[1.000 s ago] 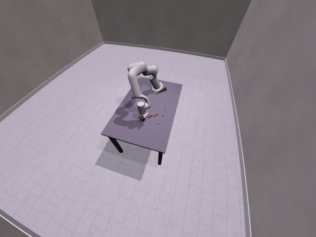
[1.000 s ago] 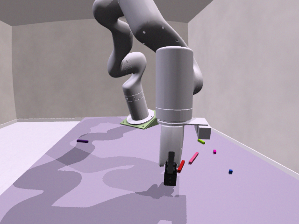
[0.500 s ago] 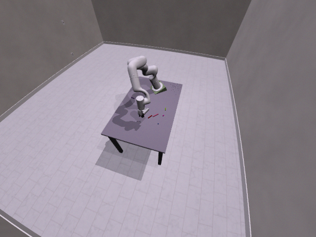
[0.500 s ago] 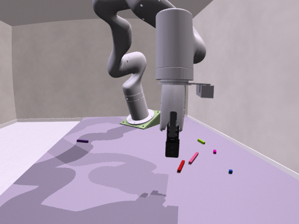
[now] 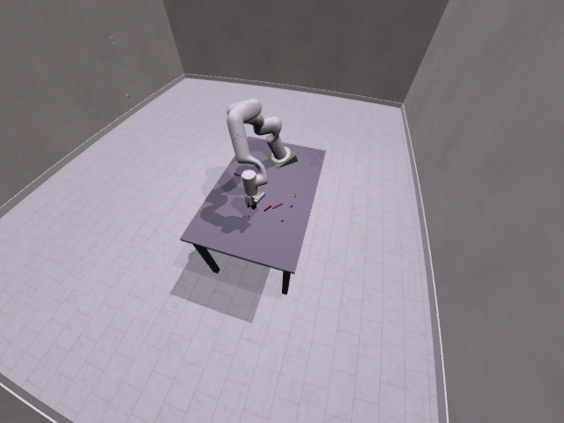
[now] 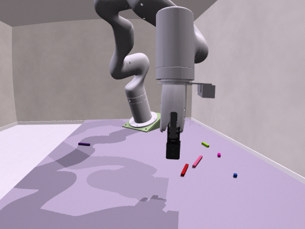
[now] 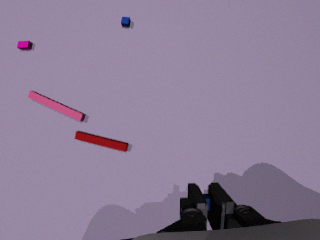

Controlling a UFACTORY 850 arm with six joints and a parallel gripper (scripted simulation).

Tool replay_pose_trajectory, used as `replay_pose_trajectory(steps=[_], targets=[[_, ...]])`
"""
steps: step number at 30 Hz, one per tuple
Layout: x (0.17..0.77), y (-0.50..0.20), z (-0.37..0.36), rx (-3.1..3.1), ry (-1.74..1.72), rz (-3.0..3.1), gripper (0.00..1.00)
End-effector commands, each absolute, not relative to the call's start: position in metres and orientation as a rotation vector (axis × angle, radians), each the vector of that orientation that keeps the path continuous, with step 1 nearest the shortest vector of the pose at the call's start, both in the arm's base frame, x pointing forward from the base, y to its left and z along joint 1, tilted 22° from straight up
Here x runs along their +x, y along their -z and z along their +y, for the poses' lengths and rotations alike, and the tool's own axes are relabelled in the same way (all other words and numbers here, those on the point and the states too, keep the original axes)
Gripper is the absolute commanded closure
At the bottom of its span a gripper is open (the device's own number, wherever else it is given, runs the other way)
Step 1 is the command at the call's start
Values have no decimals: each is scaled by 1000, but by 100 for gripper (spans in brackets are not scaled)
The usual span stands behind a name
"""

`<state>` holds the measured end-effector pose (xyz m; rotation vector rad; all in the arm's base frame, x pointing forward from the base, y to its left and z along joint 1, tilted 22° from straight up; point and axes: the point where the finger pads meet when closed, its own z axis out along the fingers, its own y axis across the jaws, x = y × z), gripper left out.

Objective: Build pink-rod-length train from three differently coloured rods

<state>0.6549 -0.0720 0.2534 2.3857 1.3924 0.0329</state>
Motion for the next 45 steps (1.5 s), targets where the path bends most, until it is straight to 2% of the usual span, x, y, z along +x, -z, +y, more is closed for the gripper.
replay_pose_trajectory(steps=[1, 17, 19, 31, 36, 45], targets=[[649, -257, -91, 2381, -30, 1412, 96], [582, -277, -224, 2322, -6, 1560, 96], [582, -277, -224, 2322, -6, 1560, 96], [505, -293, -318, 2243, 8, 1662, 96], [485, -296, -337, 2221, 13, 1682, 96], [413, -307, -392, 2142, 44, 1740, 96]])
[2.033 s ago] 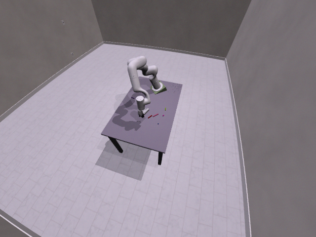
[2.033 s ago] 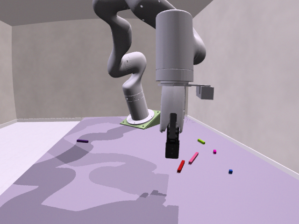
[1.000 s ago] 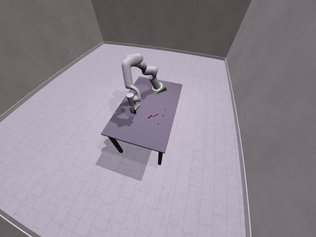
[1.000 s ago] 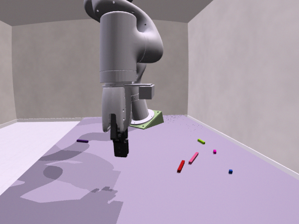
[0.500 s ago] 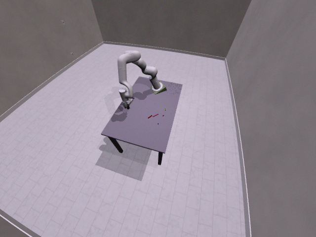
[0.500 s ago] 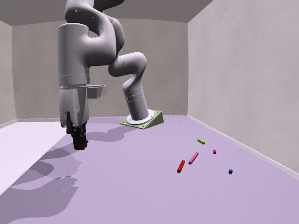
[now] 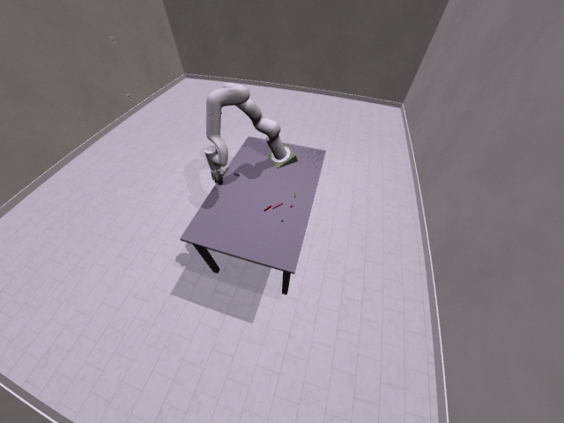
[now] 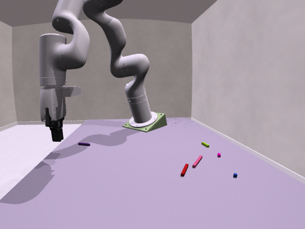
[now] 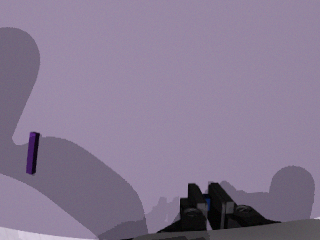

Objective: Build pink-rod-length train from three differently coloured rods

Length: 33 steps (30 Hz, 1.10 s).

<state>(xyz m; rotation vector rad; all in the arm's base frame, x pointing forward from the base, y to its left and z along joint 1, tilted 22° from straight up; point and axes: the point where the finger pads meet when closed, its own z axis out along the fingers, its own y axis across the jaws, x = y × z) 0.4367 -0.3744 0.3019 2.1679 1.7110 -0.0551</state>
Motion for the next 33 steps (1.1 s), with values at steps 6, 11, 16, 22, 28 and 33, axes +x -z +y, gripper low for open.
replay_pose_trajectory(steps=[6, 11, 16, 22, 28, 33], targets=[[407, -308, -396, 2135, 48, 1745, 96], [407, -308, -396, 2135, 48, 1745, 96], [407, -308, -396, 2135, 48, 1745, 96], [408, -305, -397, 2136, 48, 1746, 96], [409, -297, -401, 2137, 48, 1746, 96], [413, -279, -407, 2137, 48, 1746, 96]])
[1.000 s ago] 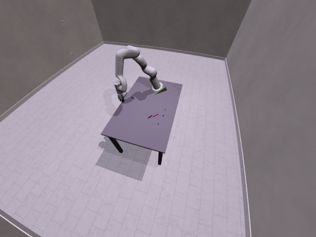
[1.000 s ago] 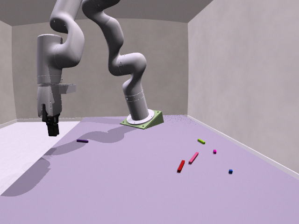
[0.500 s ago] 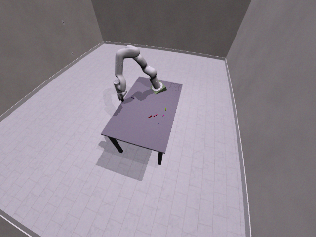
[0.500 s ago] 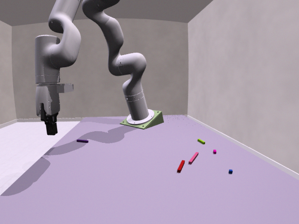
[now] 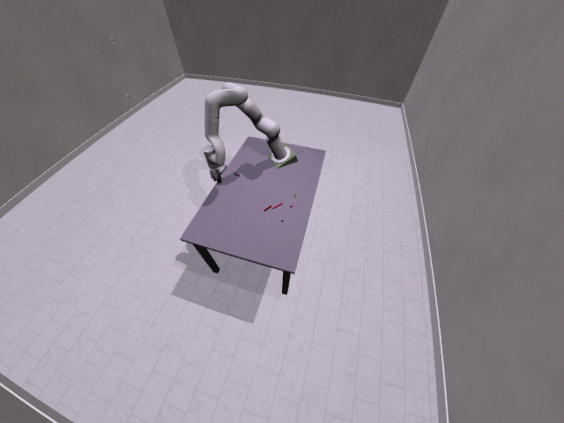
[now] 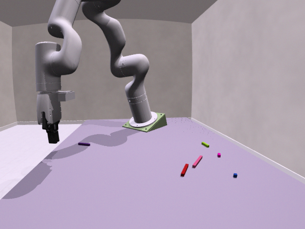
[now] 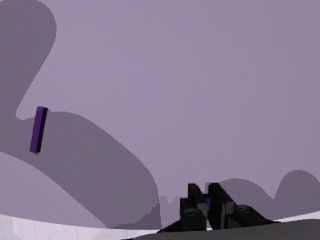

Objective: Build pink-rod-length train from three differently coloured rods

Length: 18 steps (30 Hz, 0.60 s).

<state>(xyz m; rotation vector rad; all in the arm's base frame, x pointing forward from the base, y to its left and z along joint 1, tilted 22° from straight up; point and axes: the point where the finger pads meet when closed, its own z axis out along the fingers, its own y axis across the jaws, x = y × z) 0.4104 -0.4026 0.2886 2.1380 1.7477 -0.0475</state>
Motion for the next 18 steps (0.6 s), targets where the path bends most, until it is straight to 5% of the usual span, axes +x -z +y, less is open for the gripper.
replay_pose_trajectory(steps=[1, 18], targets=[[414, -275, -408, 2137, 48, 1746, 96], [425, -229, -425, 2137, 48, 1746, 96]])
